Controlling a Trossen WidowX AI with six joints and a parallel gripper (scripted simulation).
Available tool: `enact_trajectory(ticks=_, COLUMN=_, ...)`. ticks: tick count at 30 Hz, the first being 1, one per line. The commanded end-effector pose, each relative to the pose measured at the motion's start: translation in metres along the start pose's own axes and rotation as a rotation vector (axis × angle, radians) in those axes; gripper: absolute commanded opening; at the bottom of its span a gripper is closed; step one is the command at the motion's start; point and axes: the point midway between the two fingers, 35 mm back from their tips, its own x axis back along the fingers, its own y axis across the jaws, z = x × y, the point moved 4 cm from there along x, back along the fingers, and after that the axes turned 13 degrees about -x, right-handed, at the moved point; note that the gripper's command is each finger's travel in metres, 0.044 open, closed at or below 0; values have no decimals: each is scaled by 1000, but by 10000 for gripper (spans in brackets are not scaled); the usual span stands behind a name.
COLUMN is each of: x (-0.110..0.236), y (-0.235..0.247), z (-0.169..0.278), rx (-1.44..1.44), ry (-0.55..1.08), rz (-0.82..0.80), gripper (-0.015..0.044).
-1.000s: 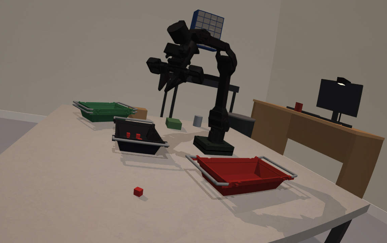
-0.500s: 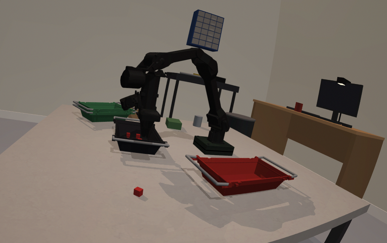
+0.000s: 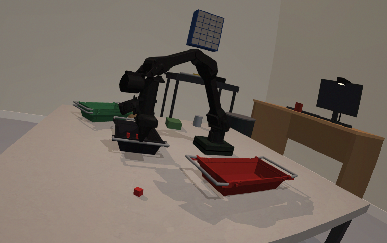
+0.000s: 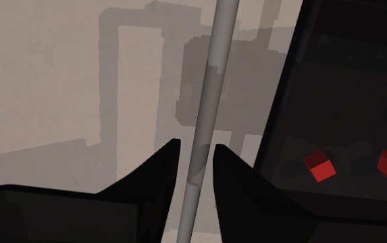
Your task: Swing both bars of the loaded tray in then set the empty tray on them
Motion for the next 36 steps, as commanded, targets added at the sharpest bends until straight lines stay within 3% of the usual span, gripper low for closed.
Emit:
enact_trajectory(ticks=1, x=-17, y=-2, z=1, rx=-6, ry=4, rz=10, gripper=86)
enact_trajectory(ticks=8, x=-31, y=-3, z=2, rx=-6, ry=4, rz=10, gripper=86)
enact_trajectory(ticks=14, x=-7, y=-15, z=-1, rx=-6, ry=3, rz=11, gripper=86)
enact_trajectory(ticks=24, x=4, y=-42, z=-7, rx=-6, ry=3, rz=13, gripper=86)
enact_trajectory(ticks=36, x=-15, y=-76, z=-15, rx=-6, ry=2, rz=16, gripper=86)
